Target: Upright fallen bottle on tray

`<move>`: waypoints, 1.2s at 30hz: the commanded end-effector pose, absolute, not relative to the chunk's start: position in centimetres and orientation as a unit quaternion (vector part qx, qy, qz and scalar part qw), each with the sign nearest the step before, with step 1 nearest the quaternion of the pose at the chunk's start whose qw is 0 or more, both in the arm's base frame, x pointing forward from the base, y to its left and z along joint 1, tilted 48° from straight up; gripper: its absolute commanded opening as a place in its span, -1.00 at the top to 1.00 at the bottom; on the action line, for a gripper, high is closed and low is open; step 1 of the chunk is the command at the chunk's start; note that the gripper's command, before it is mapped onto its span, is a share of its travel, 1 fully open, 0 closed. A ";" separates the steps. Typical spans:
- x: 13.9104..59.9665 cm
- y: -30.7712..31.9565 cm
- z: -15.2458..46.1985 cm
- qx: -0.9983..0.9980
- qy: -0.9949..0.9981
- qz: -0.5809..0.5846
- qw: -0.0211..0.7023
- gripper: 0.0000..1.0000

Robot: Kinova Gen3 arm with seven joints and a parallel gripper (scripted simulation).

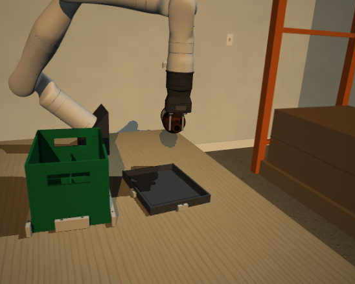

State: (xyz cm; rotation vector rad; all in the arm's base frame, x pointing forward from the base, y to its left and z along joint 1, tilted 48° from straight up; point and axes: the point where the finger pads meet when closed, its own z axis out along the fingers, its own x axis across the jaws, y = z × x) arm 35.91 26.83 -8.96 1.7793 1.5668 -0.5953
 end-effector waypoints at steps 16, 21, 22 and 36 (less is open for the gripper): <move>35.9 27.0 -8.8 0.726 0.551 -0.201 0.358 1.00; 35.9 27.0 -8.8 0.726 0.551 -0.201 0.358 1.00; 35.9 27.0 -8.8 0.726 0.551 -0.201 0.358 1.00; 35.9 27.0 -8.8 0.726 0.551 -0.201 0.358 1.00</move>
